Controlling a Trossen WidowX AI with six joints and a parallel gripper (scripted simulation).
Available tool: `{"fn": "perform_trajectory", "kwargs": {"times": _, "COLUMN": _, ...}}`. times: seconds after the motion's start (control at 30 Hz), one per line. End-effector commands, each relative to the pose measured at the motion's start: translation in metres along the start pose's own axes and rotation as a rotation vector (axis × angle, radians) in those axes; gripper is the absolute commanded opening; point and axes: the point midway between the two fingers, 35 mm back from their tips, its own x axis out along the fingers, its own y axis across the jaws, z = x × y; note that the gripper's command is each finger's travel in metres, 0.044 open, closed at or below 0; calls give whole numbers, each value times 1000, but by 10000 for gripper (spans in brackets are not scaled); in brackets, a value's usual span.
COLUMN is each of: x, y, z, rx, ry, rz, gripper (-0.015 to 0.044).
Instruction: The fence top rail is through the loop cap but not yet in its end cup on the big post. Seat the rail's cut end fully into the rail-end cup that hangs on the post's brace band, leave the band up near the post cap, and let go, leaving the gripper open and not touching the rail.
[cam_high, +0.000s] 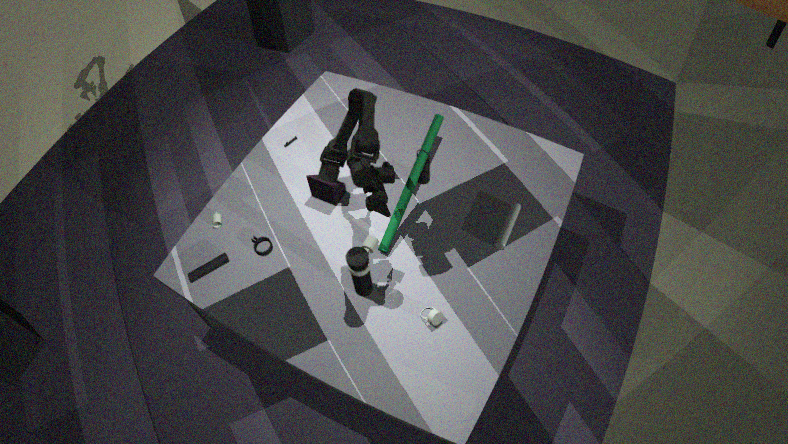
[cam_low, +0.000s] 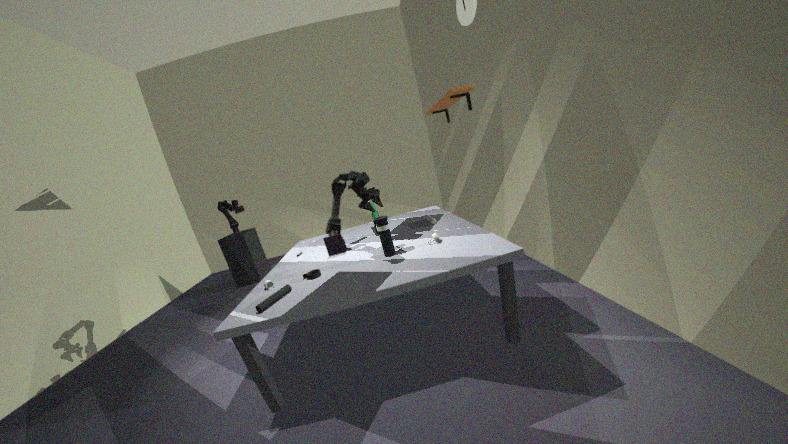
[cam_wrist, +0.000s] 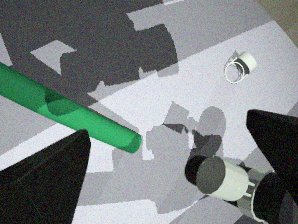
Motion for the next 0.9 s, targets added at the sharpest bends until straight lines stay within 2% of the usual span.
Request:
{"fn": "perform_trajectory", "kwargs": {"times": 0.0, "x": -39, "y": 42, "z": 38, "rx": 743, "ry": 22, "rz": -44, "gripper": 440}}
{"fn": "perform_trajectory", "kwargs": {"times": 0.63, "x": -41, "y": 46, "z": 40, "rx": 823, "ry": 26, "rz": -46, "gripper": 440}}
{"fn": "perform_trajectory", "kwargs": {"times": 0.73, "x": -29, "y": 49, "z": 41, "rx": 959, "ry": 72, "rz": -25, "gripper": 440}}
{"fn": "perform_trajectory", "kwargs": {"times": 0.87, "x": -1, "y": 58, "z": 41, "rx": 1299, "ry": 200, "rz": -7, "gripper": 440}}
